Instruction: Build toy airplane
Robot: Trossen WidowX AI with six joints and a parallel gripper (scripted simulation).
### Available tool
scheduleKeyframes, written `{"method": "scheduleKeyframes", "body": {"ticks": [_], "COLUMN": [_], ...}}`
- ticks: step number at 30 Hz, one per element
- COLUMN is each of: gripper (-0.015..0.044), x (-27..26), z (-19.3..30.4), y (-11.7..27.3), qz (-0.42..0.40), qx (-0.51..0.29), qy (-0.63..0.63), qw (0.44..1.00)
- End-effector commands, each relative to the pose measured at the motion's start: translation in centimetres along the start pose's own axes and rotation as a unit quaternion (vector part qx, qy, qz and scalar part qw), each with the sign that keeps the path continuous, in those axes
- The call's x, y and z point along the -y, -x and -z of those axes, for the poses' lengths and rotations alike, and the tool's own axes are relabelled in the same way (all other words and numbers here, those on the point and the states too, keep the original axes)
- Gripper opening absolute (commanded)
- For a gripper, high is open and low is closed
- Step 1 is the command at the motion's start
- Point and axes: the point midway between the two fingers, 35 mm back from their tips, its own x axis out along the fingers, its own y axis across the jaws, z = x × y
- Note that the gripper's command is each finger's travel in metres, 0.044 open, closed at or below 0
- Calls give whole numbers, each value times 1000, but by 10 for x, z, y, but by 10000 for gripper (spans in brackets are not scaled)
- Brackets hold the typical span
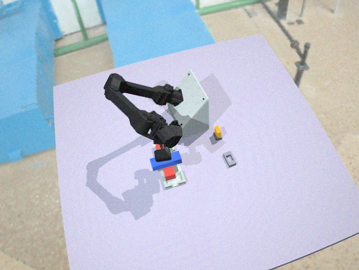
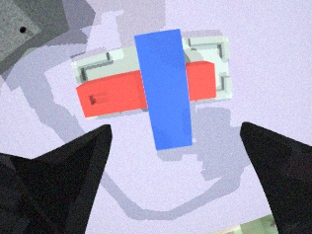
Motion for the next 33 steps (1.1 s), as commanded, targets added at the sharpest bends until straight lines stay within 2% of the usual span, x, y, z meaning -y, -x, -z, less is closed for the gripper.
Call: {"method": "scheduleKeyframes", "body": {"ticks": [1,6,11,13,33], "gripper": [440,440,440,440,440], "x": [0,1,1,1,1], "z": [-1,-1,0,0,0], "y": [0,-1,-2,-3,-3], "qz": [-3,-3,-3,-2,-2], "qx": [0,-1,-2,-2,-2], "qy": [-150,-389,-603,-654,-660], "qw": [989,921,797,757,751]}}
